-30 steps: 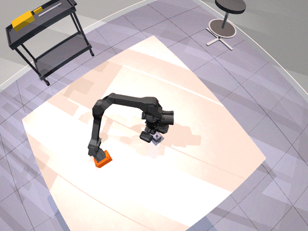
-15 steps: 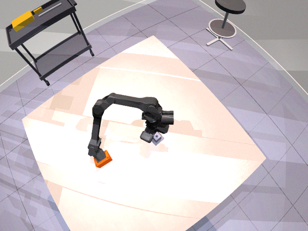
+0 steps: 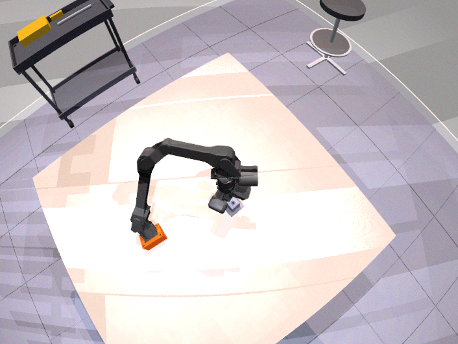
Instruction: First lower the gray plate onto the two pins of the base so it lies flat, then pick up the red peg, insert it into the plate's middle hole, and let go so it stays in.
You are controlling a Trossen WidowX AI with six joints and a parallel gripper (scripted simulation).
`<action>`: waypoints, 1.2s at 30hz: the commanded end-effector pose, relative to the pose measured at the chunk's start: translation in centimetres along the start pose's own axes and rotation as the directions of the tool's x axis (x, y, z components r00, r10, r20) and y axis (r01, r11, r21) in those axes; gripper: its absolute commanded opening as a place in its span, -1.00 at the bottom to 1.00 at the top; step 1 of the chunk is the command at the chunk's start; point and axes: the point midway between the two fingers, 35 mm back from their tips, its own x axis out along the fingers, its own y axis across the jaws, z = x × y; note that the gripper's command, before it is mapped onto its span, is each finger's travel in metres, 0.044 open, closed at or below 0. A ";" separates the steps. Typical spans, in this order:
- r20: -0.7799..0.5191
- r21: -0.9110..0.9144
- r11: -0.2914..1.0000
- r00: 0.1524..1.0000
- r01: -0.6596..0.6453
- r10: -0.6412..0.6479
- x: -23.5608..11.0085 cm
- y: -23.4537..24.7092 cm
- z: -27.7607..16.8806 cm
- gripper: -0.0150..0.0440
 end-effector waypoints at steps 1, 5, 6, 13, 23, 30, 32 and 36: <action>0.001 0.000 1.000 1.000 0.000 0.000 0.0 0.0 0.0 -0.49; 0.001 0.000 1.000 1.000 0.000 0.000 0.0 0.0 0.0 -0.49; 0.001 0.000 1.000 1.000 0.000 0.000 0.0 0.0 0.0 -0.49; 0.001 0.000 1.000 1.000 -0.001 0.001 0.2 0.0 -0.2 -0.49; 0.001 0.000 1.000 1.000 -0.001 0.001 0.2 -0.1 -0.2 -0.49; 0.002 -0.005 1.000 1.000 0.001 -0.001 0.2 0.0 -0.1 -0.49; 0.002 -0.005 1.000 1.000 0.001 -0.001 0.2 0.0 -0.1 -0.49; 0.002 -0.005 1.000 1.000 0.001 -0.001 0.2 0.0 -0.1 -0.40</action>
